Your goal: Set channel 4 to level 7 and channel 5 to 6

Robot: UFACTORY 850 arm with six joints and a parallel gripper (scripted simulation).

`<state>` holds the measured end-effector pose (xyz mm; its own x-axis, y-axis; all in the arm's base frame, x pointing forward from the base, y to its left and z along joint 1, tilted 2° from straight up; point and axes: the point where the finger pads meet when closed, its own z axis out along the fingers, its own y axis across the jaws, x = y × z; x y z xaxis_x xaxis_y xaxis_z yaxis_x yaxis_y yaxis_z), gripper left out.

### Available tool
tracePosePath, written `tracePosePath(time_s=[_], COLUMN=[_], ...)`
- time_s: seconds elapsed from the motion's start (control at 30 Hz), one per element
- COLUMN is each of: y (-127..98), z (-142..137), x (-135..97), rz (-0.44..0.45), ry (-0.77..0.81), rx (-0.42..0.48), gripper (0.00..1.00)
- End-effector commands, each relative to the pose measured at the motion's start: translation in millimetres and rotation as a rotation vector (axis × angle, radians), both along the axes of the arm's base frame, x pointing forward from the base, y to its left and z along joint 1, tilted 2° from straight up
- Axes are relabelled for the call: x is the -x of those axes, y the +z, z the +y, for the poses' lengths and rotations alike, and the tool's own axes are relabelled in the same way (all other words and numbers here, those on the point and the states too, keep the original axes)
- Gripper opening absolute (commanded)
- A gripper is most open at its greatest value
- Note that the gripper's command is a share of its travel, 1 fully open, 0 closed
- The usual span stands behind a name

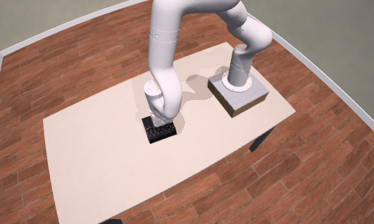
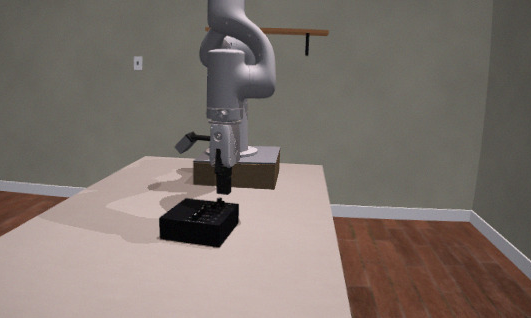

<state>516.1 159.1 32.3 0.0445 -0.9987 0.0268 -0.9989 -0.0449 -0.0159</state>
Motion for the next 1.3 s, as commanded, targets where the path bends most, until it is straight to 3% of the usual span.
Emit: tracePosePath(time_s=[0.0, 1.27], y=[0.8, -4.4], z=[0.3, 0.4], x=[-0.8, -0.9], rz=[-0.002, -0.002], ry=[0.0, 0.0], rx=[-0.001, 0.0], gripper=[0.0, 0.0])
